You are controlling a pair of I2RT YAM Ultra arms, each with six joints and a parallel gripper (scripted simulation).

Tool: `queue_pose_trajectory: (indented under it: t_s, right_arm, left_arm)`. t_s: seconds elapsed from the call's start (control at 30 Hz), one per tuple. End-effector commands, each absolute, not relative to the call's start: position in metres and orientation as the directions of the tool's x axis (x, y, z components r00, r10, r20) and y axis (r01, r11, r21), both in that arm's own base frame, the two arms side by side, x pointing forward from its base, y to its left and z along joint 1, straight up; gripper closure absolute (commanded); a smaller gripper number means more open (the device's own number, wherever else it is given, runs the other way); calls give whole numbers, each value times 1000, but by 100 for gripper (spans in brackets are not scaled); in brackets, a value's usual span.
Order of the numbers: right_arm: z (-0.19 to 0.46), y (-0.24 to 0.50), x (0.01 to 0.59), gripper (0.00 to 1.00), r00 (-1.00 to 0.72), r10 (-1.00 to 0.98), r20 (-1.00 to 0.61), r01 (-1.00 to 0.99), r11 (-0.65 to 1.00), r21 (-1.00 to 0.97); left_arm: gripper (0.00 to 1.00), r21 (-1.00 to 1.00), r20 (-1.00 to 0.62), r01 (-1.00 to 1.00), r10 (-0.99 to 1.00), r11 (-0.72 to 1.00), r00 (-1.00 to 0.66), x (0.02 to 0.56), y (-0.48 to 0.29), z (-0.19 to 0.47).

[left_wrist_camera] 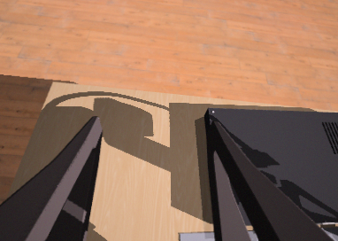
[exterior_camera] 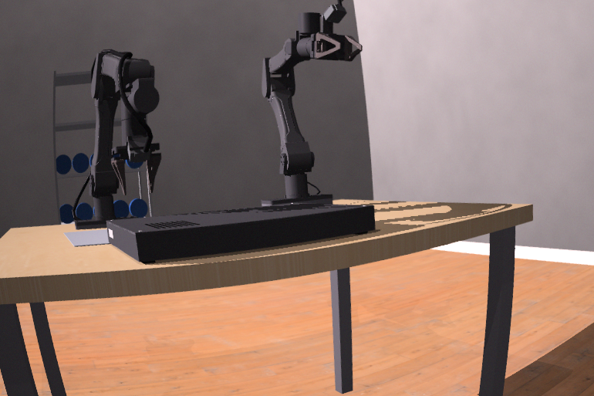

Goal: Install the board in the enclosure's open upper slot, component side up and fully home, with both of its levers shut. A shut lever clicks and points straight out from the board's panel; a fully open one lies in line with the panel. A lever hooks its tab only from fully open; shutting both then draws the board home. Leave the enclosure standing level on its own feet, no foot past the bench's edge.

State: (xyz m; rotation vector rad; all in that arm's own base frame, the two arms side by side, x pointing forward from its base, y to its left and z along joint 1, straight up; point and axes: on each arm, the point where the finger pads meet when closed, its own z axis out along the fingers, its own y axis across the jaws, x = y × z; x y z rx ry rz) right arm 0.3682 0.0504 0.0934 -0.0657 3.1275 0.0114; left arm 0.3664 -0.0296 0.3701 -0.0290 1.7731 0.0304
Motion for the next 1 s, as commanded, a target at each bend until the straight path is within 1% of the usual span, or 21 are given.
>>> queue_pose_trajectory:
  t_s: [0.0, 0.2, 0.4, 0.43, 0.5, 0.57, 0.6, 0.73, 0.83, 0.97]
  right_arm:
    - [97, 55, 367, 36, -999, -48, -10, -48, 999, 5]
    - [97, 55, 367, 36, -999, -48, -10, -48, 999, 5]
    - [97, 55, 367, 36, -999, -48, -10, -48, 999, 5]
    - [100, 55, 368, 25, -999, -50, -15, -50, 999, 4]
    - [100, 55, 368, 25, -999, -50, -15, -50, 999, 4]
    - [103, 55, 381, 2, -994, -64, -86, -64, 998, -1]
    - [101, 55, 383, 0, -992, -68, -105, -68, 998, -2]
    - [110, 56, 401, 0, -959, -87, -269, -88, 996, -9]
    - [118, 56, 403, 0, -915, -104, -389, -106, 994, -18]
    - [126, 55, 402, 0, -854, -120, -506, -122, 992, -29]
  left_arm:
    - [36, 3, -999, 51, 5, 999, -46, 374, -30, 400]
    - [36, 7, -1000, 24, 7, 1000, 9, 383, -7, 408]
    - [36, 2, -1000, -6, 2, 1000, -5, 384, 3, 404]
    - [36, 2, -1000, -6, 2, 1000, -5, 384, 3, 404]
    - [36, 2, -1000, -6, 2, 1000, -5, 384, 3, 404]
    - [36, 2, -1000, -3, 2, 1000, -5, 384, 2, 404]
    - [36, 2, -1000, -3, 2, 1000, -5, 384, 2, 404]
    - [36, 2, -1000, -3, 2, 1000, -5, 384, 2, 404]
    - [36, 2, -1000, -3, 2, 1000, -5, 384, 2, 404]
    - [36, 2, -1000, -3, 2, 1000, -5, 384, 2, 404]
